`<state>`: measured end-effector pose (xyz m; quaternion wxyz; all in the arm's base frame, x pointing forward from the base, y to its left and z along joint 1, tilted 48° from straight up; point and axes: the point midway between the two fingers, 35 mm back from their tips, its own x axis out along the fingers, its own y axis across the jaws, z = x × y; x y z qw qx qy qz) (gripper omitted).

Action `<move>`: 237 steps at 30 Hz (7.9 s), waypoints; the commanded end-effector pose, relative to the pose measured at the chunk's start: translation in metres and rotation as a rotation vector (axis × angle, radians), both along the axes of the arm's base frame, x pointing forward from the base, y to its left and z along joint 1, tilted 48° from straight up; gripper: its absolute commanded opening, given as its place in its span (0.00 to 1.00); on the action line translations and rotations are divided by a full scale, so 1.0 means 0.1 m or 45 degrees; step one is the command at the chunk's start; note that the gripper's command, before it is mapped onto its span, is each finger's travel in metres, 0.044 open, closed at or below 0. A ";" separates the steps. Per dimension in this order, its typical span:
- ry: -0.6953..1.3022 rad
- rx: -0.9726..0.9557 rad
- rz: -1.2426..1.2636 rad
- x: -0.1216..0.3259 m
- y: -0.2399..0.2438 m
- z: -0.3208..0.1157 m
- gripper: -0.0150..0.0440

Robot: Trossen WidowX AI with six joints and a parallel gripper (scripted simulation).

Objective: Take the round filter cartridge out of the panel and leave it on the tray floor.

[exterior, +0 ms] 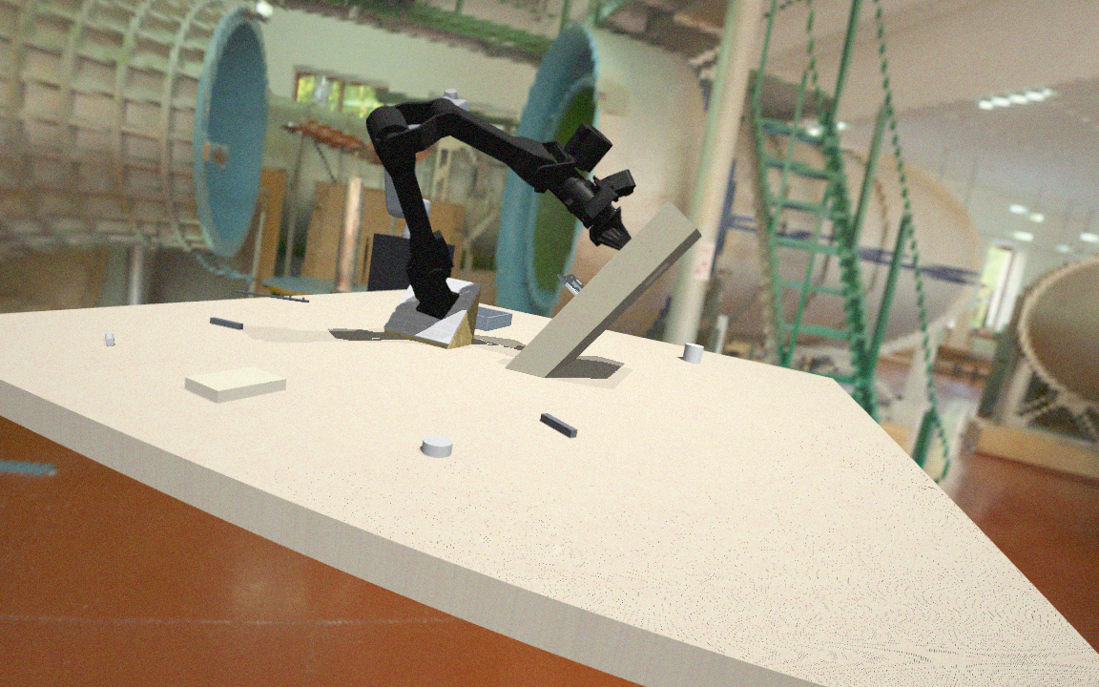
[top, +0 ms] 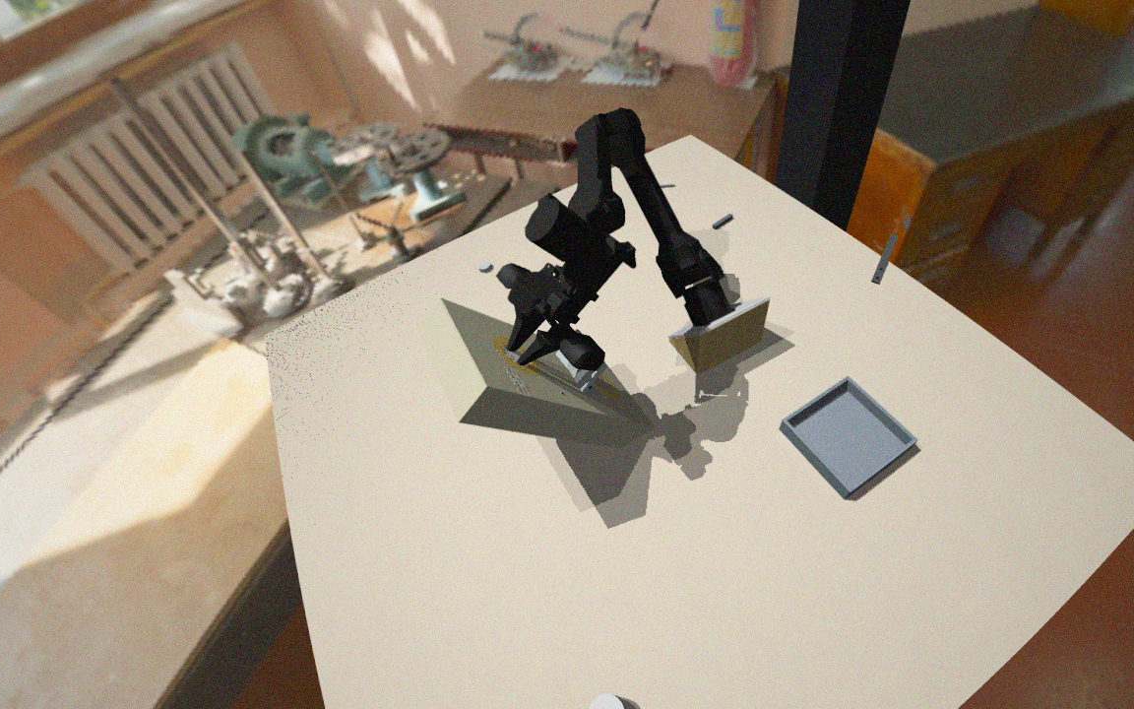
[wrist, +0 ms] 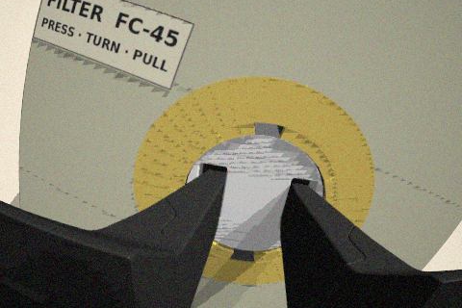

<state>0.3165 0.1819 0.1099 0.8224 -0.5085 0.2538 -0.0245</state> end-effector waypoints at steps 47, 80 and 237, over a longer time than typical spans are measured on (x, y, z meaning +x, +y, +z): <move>0.655 -1.858 0.846 0.06 -0.04 -0.03 0.25; 0.656 -1.842 0.844 -0.69 0.07 0.16 0.25; 0.255 0.181 -0.567 -0.72 -0.07 -0.05 0.25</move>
